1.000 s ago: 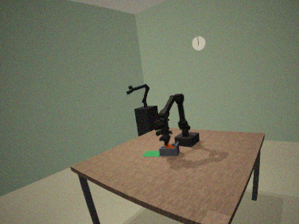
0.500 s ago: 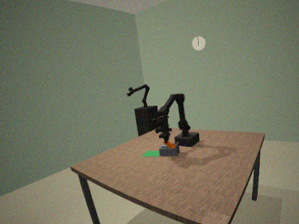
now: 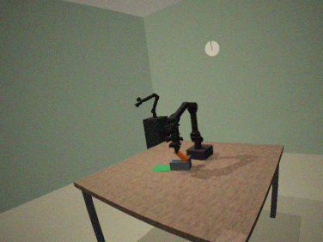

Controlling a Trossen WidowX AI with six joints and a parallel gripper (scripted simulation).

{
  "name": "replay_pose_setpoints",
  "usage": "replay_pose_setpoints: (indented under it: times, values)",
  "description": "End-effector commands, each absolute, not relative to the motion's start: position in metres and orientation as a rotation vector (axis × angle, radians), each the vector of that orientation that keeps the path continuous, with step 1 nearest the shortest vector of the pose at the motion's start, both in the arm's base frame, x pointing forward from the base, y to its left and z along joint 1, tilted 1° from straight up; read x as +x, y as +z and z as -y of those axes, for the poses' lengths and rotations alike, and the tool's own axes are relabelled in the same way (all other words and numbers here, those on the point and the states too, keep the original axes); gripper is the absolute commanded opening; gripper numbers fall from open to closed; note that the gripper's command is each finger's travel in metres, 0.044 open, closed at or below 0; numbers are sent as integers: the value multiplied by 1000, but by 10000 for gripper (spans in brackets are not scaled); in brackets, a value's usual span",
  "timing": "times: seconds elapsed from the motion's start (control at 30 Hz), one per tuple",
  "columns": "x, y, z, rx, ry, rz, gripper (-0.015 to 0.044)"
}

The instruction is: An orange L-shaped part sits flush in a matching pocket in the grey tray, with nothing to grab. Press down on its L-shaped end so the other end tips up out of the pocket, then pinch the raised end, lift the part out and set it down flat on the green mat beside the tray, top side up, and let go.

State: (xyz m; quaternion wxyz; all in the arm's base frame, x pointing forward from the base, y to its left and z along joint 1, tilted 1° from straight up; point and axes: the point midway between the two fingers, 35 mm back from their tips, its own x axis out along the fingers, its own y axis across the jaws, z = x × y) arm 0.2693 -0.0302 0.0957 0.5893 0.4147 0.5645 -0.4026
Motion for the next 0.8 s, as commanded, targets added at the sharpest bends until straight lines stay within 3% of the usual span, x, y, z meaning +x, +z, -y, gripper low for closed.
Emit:
replay_pose_setpoints:
  times: [0.0, 0.77]
  values:
    - [270, 102, 29, 973, -934, -1312, 0]
    - [270, 124, 34, 973, -934, -1312, 0]
